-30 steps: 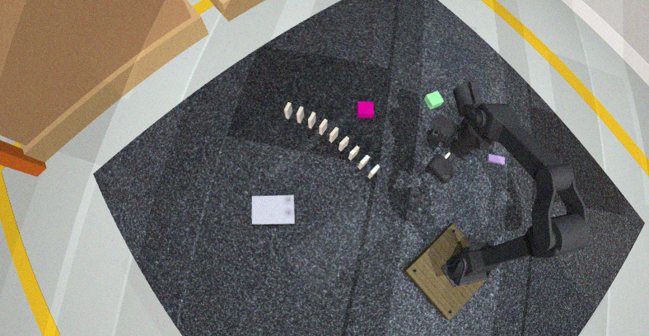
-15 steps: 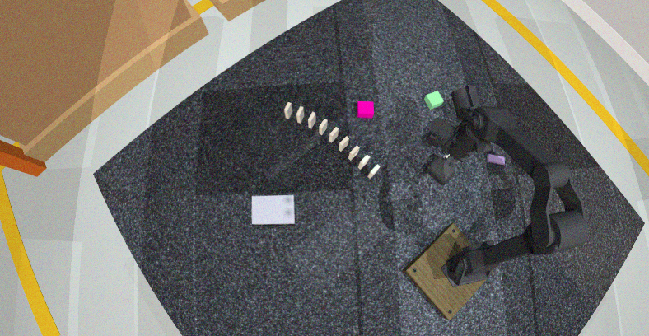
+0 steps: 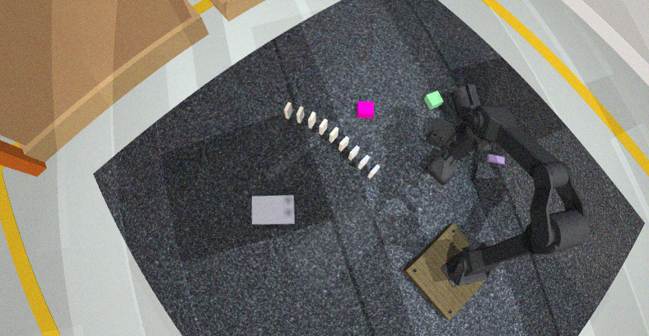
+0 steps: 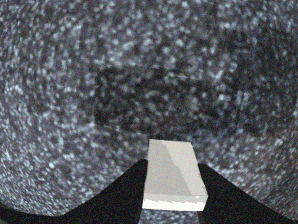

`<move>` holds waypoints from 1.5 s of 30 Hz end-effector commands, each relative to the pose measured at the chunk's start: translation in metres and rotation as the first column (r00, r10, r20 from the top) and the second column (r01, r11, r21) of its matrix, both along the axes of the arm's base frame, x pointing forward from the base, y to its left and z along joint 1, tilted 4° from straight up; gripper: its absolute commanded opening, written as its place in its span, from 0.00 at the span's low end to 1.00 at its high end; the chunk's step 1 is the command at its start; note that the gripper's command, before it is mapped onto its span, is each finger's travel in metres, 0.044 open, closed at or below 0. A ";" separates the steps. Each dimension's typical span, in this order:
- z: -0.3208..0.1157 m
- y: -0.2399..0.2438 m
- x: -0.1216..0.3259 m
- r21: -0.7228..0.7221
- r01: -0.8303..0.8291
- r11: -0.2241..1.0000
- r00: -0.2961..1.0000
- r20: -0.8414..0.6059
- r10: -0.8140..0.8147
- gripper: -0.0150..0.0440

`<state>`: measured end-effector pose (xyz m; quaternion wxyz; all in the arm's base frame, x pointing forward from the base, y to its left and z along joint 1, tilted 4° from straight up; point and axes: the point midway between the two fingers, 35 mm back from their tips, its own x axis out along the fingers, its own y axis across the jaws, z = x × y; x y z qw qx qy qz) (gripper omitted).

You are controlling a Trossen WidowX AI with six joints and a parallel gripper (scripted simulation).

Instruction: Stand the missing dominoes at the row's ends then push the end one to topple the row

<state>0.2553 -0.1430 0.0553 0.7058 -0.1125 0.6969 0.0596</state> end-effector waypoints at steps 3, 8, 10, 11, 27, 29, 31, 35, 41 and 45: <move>0.064 0.000 0.007 -0.007 -0.001 1.000 1.000 0.010 0.001 0.44; 0.129 0.010 -0.003 -0.004 0.000 1.000 1.000 0.010 0.000 0.44; 0.132 0.010 -0.003 -0.004 0.001 1.000 1.000 0.010 -0.001 0.44; 0.132 0.010 -0.003 -0.004 0.001 1.000 1.000 0.010 -0.001 0.44; 0.122 0.173 0.041 0.014 0.013 1.000 1.000 0.015 -0.013 0.44; 0.121 0.182 0.041 0.012 0.015 1.000 1.000 0.014 -0.015 0.44; 0.121 0.182 0.041 0.012 0.015 1.000 1.000 0.014 -0.015 0.44; 0.114 0.182 0.043 0.012 0.015 1.000 1.000 0.015 -0.015 0.44; 0.087 0.181 0.049 0.012 0.015 1.000 1.000 0.015 -0.015 0.44; 0.069 0.180 0.051 0.012 0.015 1.000 1.000 0.015 -0.015 0.44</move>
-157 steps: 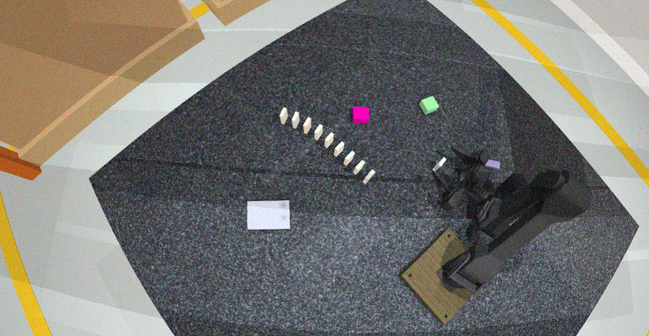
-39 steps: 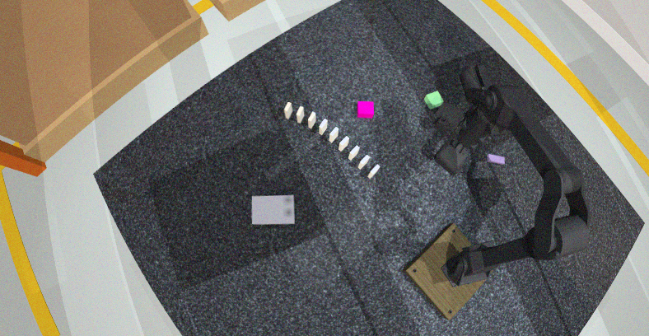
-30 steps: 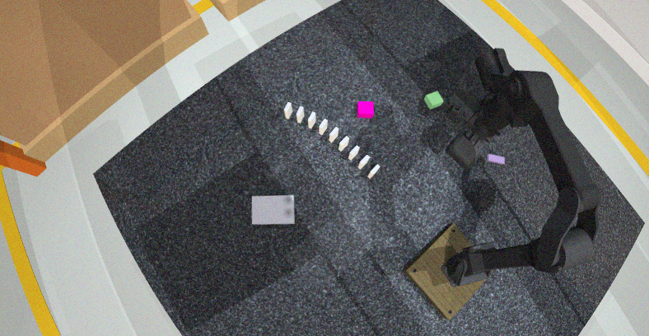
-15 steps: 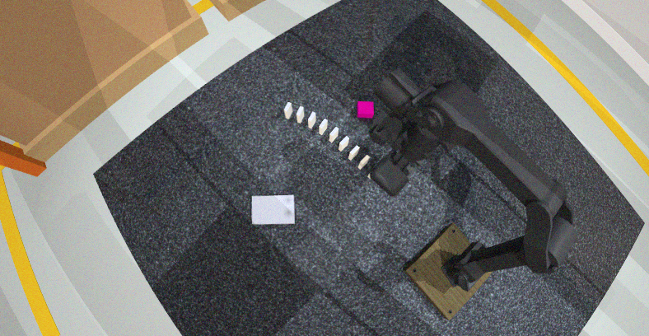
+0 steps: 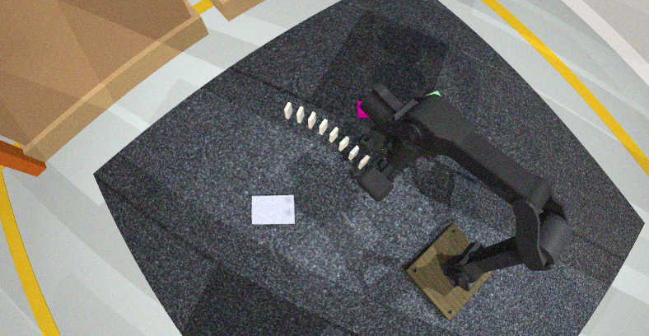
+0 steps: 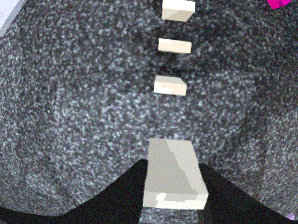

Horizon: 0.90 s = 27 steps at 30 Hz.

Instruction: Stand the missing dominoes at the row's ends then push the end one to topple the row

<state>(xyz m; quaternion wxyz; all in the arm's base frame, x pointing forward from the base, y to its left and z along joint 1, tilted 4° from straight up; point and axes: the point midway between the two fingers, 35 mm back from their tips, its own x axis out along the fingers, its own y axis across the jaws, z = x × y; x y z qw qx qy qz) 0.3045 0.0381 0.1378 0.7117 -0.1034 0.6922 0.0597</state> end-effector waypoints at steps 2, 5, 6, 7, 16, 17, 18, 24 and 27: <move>-0.023 -0.002 0.002 -0.003 0.003 1.000 1.000 0.002 -0.003 0.44; -0.037 -0.002 0.003 -0.003 0.003 1.000 1.000 0.002 -0.003 0.44; -0.041 -0.003 0.003 -0.003 0.003 1.000 1.000 0.002 -0.003 0.44; -0.046 -0.003 0.002 -0.003 0.003 1.000 1.000 0.002 -0.003 0.44; -0.086 -0.007 -0.002 -0.004 0.003 1.000 1.000 0.001 -0.003 0.44; -0.089 -0.007 -0.003 -0.004 0.003 1.000 1.000 0.001 -0.003 0.44; -0.091 -0.007 -0.004 -0.004 0.003 1.000 1.000 0.001 -0.003 0.44; -0.092 -0.007 -0.004 -0.004 0.003 1.000 1.000 0.001 -0.003 0.44; -0.092 -0.007 -0.004 -0.004 0.003 1.000 1.000 0.001 -0.003 0.44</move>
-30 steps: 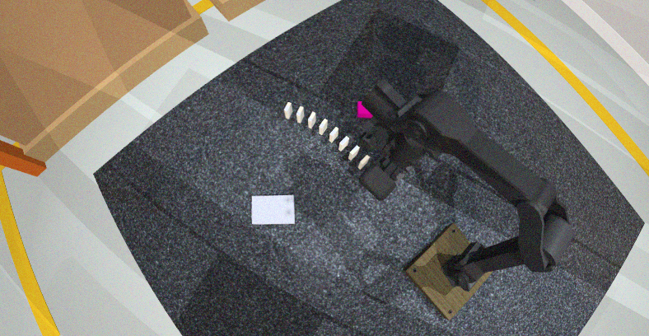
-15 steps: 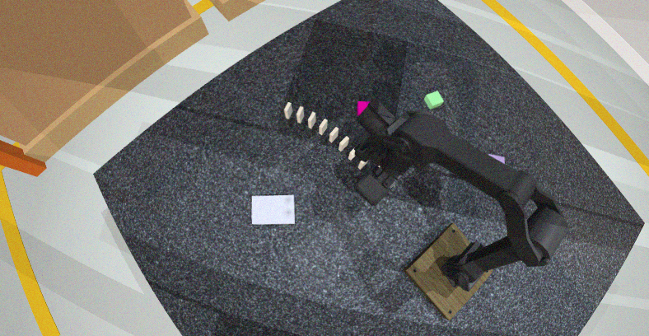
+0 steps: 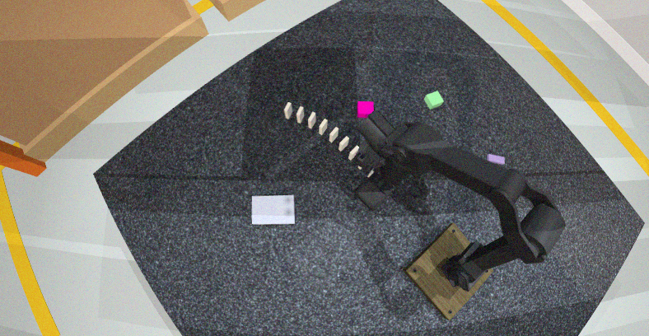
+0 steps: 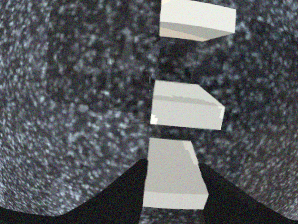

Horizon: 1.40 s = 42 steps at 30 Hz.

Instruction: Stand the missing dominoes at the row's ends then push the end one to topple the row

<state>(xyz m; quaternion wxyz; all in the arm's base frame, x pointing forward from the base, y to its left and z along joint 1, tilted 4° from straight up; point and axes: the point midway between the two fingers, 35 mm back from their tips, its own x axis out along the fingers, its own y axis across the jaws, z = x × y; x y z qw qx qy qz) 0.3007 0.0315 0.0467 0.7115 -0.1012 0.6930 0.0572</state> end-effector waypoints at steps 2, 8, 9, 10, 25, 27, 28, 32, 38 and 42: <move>-0.001 -0.001 0.000 -0.003 -0.004 1.000 1.000 0.002 0.004 0.44; -0.001 -0.001 0.000 -0.003 -0.004 1.000 1.000 0.002 0.004 0.66; -0.001 -0.001 0.000 -0.003 -0.004 1.000 1.000 0.002 0.004 0.70; -0.001 -0.001 0.000 -0.003 -0.004 1.000 1.000 0.002 0.004 0.75; 0.078 0.006 0.005 -0.001 -0.002 1.000 1.000 0.001 0.002 1.00; 0.108 0.007 0.001 0.000 -0.001 1.000 1.000 0.000 0.001 1.00; 0.120 0.008 -0.002 0.000 0.000 1.000 1.000 0.000 0.000 1.00; 0.130 0.008 -0.005 0.001 0.000 1.000 1.000 0.000 0.000 1.00; 0.116 0.005 -0.011 0.014 0.333 0.943 0.943 0.017 -0.333 0.78; 0.100 0.003 -0.019 0.036 0.668 0.743 0.743 0.031 -0.669 0.60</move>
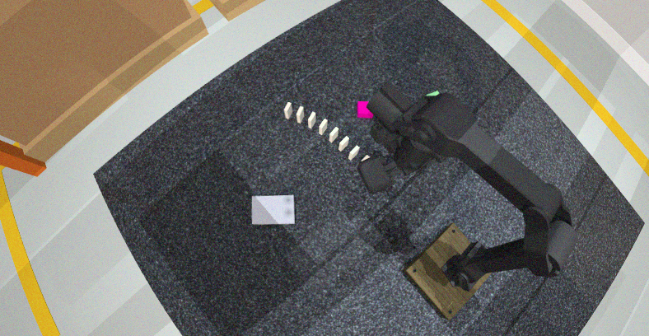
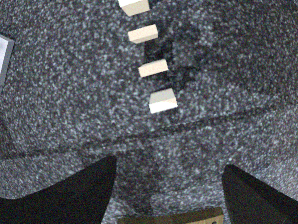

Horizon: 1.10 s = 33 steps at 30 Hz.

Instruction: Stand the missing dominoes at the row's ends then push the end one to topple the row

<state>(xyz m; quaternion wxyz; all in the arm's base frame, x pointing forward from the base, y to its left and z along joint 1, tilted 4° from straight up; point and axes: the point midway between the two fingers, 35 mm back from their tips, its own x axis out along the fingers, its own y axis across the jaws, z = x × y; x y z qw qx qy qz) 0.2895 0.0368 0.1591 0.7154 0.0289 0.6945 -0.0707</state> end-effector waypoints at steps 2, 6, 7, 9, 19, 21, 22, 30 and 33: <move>-0.020 -0.004 -0.013 0.027 0.534 0.845 0.844 0.034 -0.535 0.51; -0.037 -0.007 -0.023 0.052 0.816 0.576 0.574 0.043 -0.818 0.33; -0.041 -0.008 -0.025 0.058 0.868 0.493 0.491 0.044 -0.870 0.29; -0.046 -0.009 -0.029 0.067 0.923 0.379 0.376 0.044 -0.925 0.25; -0.047 -0.009 -0.029 0.068 0.929 0.364 0.362 0.044 -0.931 0.25; -0.047 -0.009 -0.029 0.068 0.929 0.364 0.362 0.044 -0.931 0.25; -0.047 -0.009 -0.029 0.068 0.929 0.364 0.362 0.044 -0.931 0.25; -0.047 -0.009 -0.029 0.068 0.929 0.364 0.362 0.044 -0.931 0.25; -0.047 -0.009 -0.029 0.068 0.929 0.364 0.362 0.044 -0.931 0.25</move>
